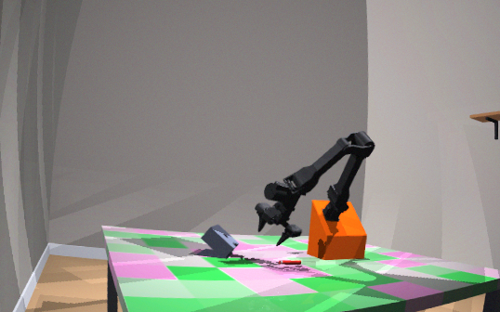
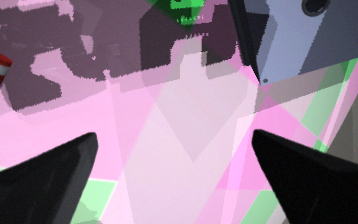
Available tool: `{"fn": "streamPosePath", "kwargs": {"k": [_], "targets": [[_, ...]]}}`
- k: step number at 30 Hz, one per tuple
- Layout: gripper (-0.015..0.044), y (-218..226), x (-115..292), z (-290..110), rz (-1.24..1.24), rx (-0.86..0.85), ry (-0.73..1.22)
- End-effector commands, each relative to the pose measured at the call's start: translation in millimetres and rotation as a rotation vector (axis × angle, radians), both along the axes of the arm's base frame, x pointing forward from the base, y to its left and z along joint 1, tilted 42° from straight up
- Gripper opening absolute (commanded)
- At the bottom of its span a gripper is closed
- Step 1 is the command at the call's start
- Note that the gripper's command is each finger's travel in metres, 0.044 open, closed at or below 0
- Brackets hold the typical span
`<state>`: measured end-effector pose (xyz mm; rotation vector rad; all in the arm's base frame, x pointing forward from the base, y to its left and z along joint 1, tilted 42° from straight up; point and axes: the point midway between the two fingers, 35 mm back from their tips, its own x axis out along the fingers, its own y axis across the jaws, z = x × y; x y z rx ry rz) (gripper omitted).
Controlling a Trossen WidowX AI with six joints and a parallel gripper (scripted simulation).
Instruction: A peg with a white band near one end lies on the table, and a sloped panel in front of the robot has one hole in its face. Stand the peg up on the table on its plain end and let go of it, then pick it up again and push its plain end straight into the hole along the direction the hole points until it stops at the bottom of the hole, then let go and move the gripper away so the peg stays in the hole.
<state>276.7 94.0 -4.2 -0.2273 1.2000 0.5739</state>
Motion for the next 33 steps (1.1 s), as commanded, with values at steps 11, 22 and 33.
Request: {"fn": "streamPosePath", "kwargs": {"k": [11, 22, 33], "targets": [[0.044, 33, -10, 29, -0.243, 0.294, 0.275], [0.044, 55, -18, 59, -0.424, 0.476, 0.521], [0.044, 60, -17, 54, -0.427, 0.477, 0.525]]}}
